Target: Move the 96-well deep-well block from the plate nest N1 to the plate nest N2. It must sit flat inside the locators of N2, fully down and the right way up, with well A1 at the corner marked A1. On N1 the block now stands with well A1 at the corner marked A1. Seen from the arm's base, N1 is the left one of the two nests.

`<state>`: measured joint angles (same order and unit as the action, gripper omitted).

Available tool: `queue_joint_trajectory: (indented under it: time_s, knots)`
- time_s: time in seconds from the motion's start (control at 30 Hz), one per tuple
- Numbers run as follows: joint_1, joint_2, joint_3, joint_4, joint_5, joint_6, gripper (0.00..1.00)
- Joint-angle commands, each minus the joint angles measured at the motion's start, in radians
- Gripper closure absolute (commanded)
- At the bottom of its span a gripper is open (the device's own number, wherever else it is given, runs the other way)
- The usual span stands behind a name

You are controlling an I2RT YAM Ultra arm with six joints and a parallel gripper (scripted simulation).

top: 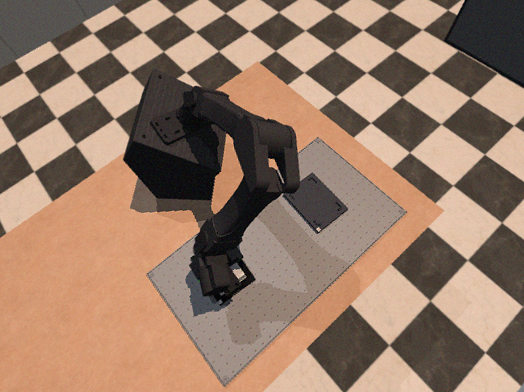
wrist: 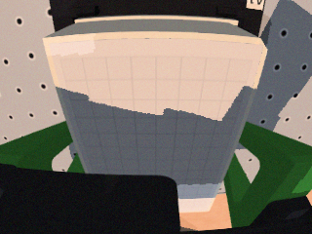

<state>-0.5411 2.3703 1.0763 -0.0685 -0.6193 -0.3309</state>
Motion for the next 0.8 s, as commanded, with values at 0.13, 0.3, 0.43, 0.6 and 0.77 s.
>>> queue_joint_trajectory:
  time_s: [0.13,0.3,0.43,0.6,0.77]
  knots:
    - [-0.005,-0.005,0.008,-0.001,0.0,0.001,1.0]
    - [-0.005,-0.005,0.008,-0.001,0.0,0.001,1.0]
    - [-0.005,-0.005,0.009,-0.001,0.0,0.001,0.0]
    - [-0.005,-0.005,0.009,-0.001,0.0,0.001,0.0]
    - [-0.005,-0.005,0.009,-0.001,0.0,0.001,0.0]
